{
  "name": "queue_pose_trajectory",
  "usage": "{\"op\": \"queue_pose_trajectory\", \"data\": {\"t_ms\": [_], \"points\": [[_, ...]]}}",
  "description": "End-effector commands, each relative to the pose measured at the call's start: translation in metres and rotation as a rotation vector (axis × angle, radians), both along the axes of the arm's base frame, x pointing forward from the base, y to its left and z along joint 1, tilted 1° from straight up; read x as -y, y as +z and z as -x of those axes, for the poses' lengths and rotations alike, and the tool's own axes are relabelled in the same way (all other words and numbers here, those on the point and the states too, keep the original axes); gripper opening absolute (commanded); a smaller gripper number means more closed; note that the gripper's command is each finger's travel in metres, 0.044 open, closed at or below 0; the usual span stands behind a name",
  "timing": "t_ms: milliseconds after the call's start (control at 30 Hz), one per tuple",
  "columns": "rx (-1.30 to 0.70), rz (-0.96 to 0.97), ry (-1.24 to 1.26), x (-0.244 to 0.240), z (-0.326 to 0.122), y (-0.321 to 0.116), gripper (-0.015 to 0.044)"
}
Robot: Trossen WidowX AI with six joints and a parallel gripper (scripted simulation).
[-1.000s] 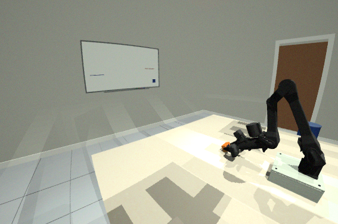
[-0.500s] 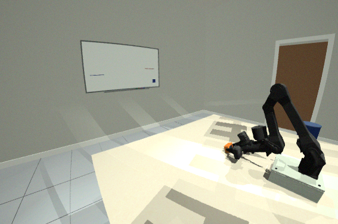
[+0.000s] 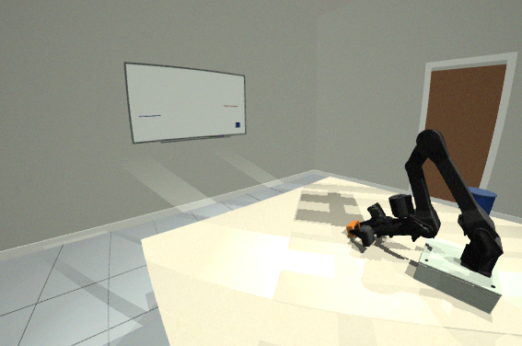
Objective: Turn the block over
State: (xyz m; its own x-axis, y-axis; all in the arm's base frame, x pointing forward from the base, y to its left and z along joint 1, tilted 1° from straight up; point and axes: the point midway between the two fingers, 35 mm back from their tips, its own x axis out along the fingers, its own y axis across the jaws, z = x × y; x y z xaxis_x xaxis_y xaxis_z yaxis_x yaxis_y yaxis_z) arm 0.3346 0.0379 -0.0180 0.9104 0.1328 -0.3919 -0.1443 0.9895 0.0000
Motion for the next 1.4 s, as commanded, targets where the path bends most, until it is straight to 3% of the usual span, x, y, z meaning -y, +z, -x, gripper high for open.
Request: {"op": "queue_pose_trajectory", "data": {"t_ms": [0,333,1367], "points": [[0.002,-0.006,0.002,-0.0005,0.0002,0.0003,0.0184],[0.002,-0.006,0.002,-0.0005,0.0002,0.0003,0.044],[0.002,-0.006,0.002,-0.0005,0.0002,0.0003,0.044]]}}
